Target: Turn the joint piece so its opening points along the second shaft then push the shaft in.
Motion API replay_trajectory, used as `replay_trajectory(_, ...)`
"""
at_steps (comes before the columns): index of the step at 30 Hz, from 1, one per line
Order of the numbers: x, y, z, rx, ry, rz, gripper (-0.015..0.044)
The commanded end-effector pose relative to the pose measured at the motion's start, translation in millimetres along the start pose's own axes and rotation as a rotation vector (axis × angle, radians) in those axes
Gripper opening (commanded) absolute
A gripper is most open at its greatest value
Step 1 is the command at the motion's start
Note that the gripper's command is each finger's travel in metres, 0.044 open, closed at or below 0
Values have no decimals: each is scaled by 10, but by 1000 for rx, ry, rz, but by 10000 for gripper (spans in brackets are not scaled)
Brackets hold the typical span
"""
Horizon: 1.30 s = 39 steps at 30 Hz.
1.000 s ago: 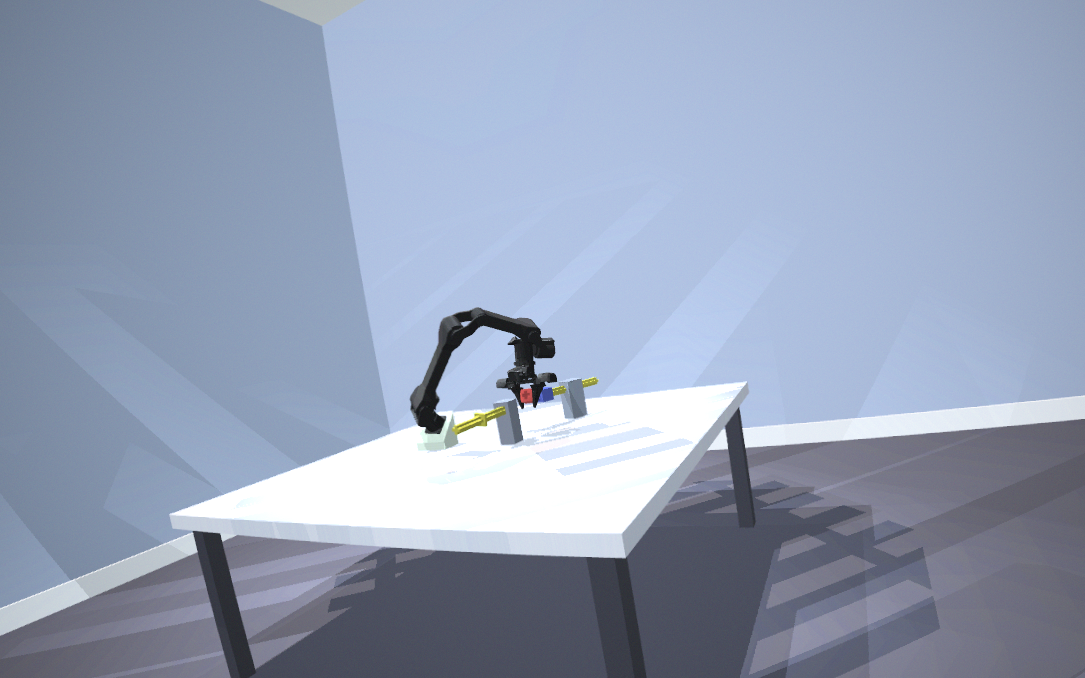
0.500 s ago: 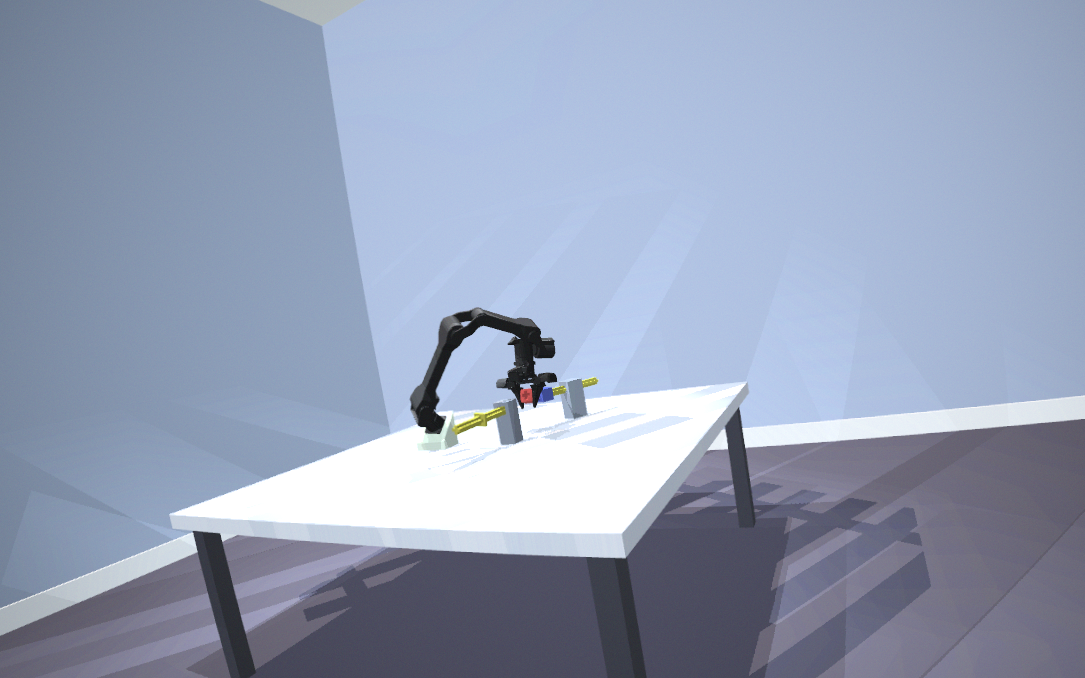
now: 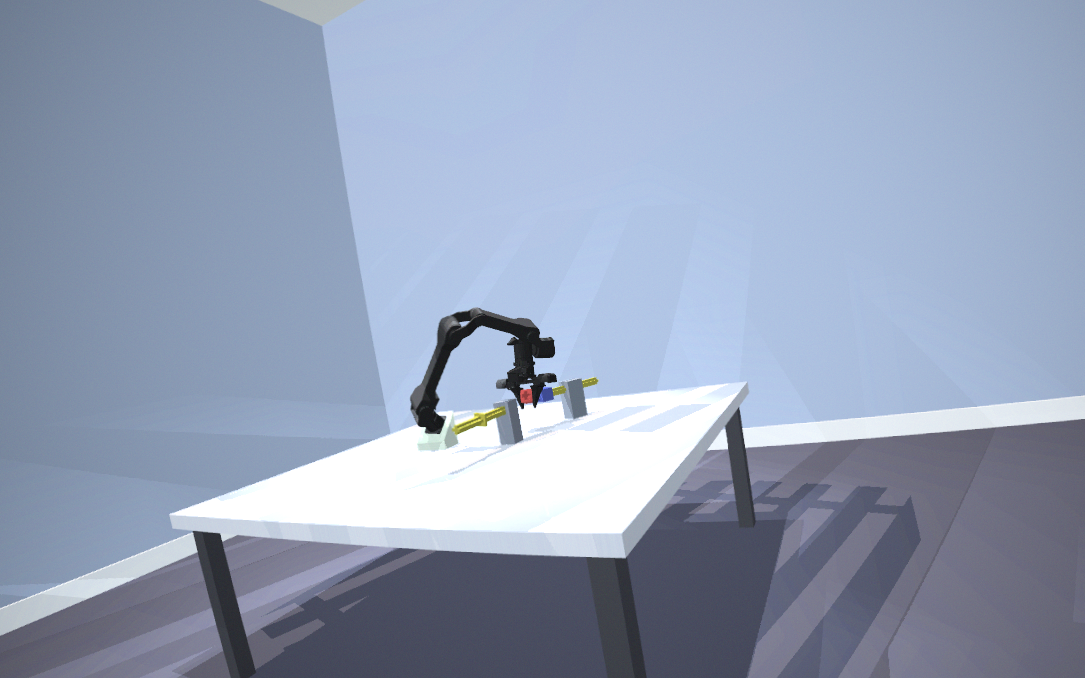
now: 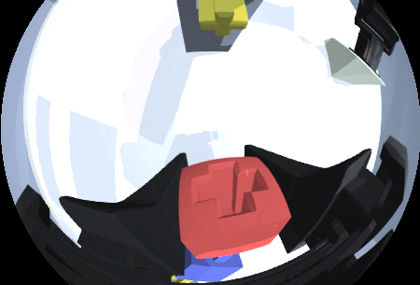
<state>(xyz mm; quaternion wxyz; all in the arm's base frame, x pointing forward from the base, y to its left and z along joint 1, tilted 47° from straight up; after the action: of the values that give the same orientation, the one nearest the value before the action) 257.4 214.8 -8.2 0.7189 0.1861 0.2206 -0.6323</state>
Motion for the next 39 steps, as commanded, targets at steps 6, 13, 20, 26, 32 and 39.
replay_trajectory(6, 85, -14, 128, 36, 150, -6, 0)
replay_trajectory(13, 168, -34, 224, 67, 274, -4, 0)
replay_trajectory(20, 163, -34, 217, 62, 270, -3, 0)
replay_trajectory(26, 163, -34, 217, 62, 270, -3, 0)
replay_trajectory(32, 163, -34, 217, 62, 270, -3, 105)
replay_trajectory(39, 163, -34, 217, 62, 270, -3, 226)
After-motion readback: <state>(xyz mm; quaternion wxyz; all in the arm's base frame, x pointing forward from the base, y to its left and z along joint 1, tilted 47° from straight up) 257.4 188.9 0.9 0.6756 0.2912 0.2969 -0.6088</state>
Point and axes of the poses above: the point midway between the two fingers, 35 mm back from their tips, its own x axis out along the fingers, its own y axis across the jaws, z = x × y, the point moved 9 cm from there along -x, back along the fingers
